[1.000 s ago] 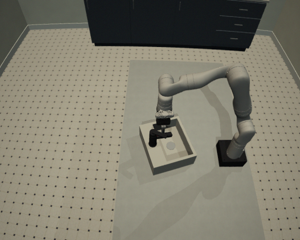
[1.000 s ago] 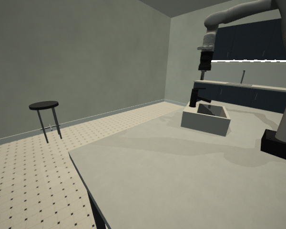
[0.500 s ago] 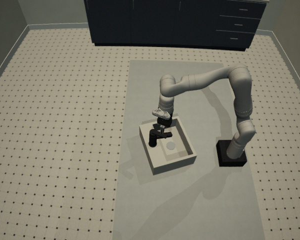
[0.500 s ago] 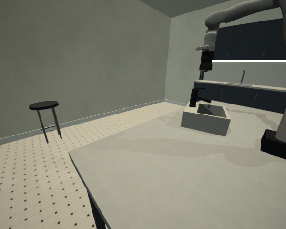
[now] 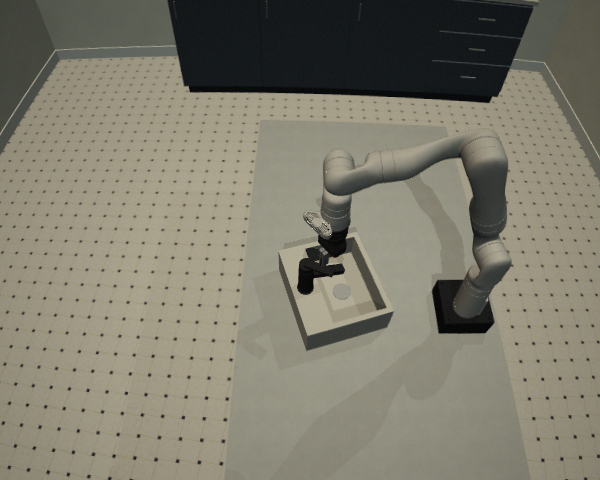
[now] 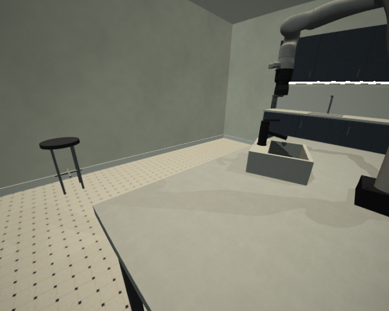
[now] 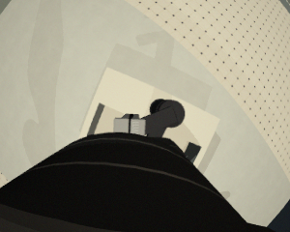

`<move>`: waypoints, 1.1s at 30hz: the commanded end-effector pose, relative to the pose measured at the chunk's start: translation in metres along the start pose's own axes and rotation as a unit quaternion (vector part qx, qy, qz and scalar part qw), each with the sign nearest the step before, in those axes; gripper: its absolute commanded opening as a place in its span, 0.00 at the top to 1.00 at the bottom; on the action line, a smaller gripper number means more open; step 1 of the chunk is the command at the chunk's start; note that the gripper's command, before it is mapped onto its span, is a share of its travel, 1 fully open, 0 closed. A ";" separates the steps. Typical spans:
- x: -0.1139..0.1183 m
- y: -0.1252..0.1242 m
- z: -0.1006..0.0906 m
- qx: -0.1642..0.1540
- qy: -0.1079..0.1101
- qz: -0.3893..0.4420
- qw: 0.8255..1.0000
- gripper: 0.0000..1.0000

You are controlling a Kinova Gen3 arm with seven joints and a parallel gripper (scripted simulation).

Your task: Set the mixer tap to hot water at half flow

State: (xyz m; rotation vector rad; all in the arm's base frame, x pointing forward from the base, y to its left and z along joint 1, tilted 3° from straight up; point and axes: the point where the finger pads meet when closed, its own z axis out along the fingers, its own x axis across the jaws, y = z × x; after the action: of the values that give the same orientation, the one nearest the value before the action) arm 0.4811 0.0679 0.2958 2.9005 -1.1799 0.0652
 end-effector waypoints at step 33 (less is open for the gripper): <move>0.002 0.013 -0.006 0.007 -0.003 0.425 0.905 1.00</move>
State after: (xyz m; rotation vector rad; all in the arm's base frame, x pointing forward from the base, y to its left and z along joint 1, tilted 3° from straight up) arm 0.4742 0.0555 0.2999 2.1791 -2.2817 0.0626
